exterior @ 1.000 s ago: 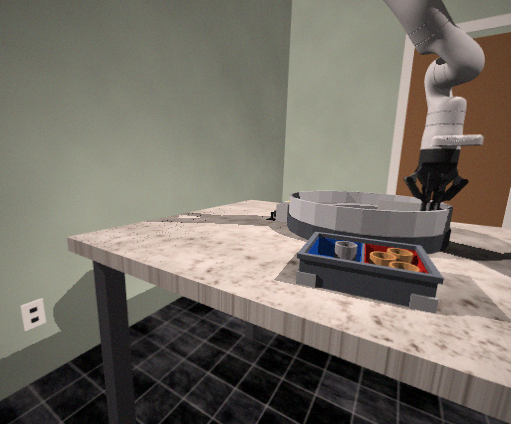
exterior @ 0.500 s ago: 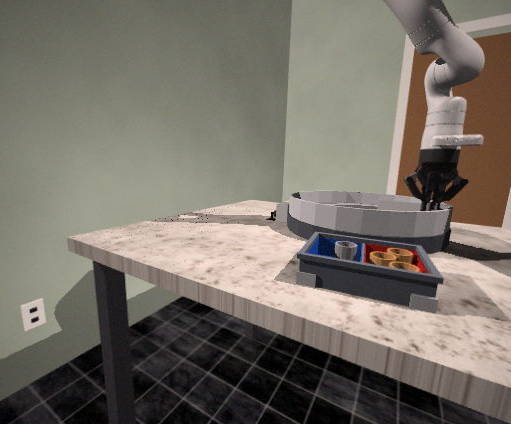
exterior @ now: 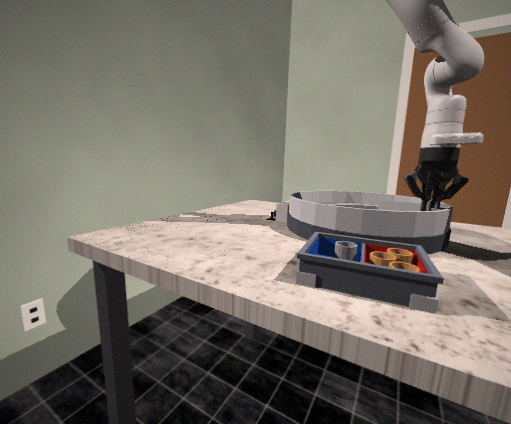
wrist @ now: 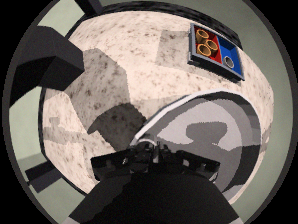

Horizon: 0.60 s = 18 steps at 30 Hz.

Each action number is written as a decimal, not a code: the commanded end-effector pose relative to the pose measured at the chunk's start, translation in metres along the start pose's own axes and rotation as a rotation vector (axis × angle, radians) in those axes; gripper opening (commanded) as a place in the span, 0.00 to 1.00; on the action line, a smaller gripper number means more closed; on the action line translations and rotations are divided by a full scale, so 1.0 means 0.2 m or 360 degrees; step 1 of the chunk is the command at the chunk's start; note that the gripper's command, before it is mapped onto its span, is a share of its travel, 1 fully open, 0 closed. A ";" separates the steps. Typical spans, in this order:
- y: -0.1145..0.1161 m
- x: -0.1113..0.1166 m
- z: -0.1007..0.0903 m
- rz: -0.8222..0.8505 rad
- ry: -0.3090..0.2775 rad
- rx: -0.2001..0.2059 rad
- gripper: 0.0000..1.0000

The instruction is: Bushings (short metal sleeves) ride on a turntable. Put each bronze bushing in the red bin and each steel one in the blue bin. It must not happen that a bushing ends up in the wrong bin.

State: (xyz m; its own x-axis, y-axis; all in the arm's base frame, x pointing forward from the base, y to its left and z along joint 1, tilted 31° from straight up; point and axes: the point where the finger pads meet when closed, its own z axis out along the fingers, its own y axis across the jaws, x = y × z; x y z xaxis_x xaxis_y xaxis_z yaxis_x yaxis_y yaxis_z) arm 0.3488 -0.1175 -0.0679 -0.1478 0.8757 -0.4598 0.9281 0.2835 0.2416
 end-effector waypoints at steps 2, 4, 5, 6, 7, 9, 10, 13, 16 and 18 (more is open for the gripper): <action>0.00 0.00 -0.01 0.0000 0.0000 0.0002 0.00; 0.00 0.00 -0.01 0.0000 0.0000 0.0002 0.00; 0.00 0.00 -0.01 0.0000 0.0000 0.0002 0.00; 0.00 0.00 -0.01 0.0000 0.0000 0.0002 0.00; 0.00 0.00 -0.01 0.0000 0.0000 0.0002 0.00; 0.00 0.00 -0.02 0.0000 0.0000 0.0002 0.00; 0.00 0.00 -0.02 0.0000 0.0000 0.0002 0.00; 0.00 0.00 -0.03 0.0000 0.0000 0.0002 0.00; 0.00 0.00 -0.03 0.0000 0.0000 0.0002 0.00; 0.00 0.00 -0.03 0.0000 0.0000 0.0002 0.00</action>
State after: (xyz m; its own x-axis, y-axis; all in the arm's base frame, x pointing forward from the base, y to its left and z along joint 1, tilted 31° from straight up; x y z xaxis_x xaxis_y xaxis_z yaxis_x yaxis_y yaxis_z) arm 0.3471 -0.1155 -0.0636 -0.1478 0.8756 -0.4598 0.9287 0.2827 0.2400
